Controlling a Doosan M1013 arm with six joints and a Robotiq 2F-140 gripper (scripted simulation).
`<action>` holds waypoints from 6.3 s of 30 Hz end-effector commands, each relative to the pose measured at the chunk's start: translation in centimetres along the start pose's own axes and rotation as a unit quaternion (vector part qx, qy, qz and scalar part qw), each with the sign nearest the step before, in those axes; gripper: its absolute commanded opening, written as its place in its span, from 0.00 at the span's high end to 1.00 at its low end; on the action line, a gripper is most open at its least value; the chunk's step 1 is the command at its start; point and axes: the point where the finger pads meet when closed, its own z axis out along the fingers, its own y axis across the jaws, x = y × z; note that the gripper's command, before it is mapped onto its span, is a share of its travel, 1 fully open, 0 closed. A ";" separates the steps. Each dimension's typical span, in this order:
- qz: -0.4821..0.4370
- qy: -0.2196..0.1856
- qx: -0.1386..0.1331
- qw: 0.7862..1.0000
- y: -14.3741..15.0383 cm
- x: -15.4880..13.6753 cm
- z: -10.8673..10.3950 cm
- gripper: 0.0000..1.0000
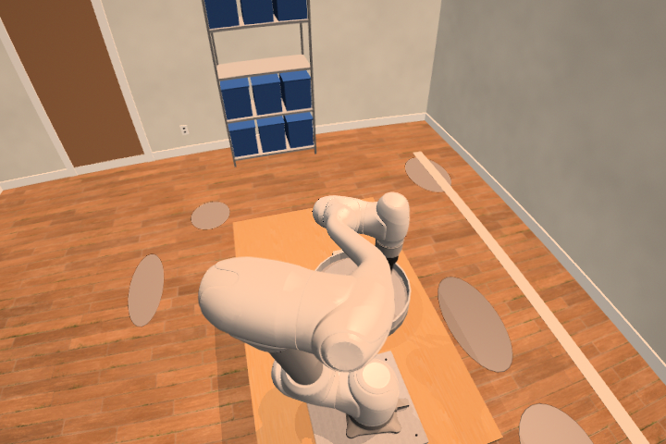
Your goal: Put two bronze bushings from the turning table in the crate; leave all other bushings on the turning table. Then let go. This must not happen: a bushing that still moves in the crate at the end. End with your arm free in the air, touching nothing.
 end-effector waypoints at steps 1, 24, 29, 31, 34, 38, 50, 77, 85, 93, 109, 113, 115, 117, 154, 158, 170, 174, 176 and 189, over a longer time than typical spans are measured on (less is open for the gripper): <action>0.000 0.000 0.000 1.000 0.0 0.0 0.0 0.90; 0.000 0.000 0.000 1.000 0.0 0.0 0.0 0.90; 0.000 0.000 0.000 1.000 0.0 0.0 0.0 0.90; 0.000 0.000 0.000 1.000 0.0 0.0 0.0 0.90; 0.000 0.000 0.000 1.000 0.0 0.0 0.0 0.90; 0.000 0.000 0.000 1.000 0.0 0.0 0.0 0.90; 0.000 0.000 0.000 1.000 0.0 0.0 0.0 0.90; 0.000 0.000 0.000 1.000 0.0 0.0 0.0 0.90; 0.000 0.000 0.000 1.000 0.0 0.0 0.0 0.90; 0.000 0.000 0.000 1.000 0.0 0.0 0.0 0.90; 0.005 0.000 0.000 1.000 0.0 0.0 0.0 0.90; 0.010 0.000 0.000 1.000 0.0 0.0 0.1 0.90; 0.017 0.000 0.000 1.000 0.0 0.0 0.1 0.90; 0.027 0.000 0.000 1.000 0.1 0.1 0.1 0.90; 0.485 0.000 0.000 0.875 1.2 1.6 2.7 0.90; 0.542 0.000 0.000 0.840 1.4 1.8 3.0 0.90; 0.689 0.000 0.000 0.725 1.8 2.4 4.0 0.90; 0.736 0.000 0.000 0.677 2.0 2.6 4.4 0.90; 0.758 0.000 0.000 0.652 2.1 2.7 4.6 0.90; 0.874 0.000 0.000 0.486 2.6 3.4 5.6 0.90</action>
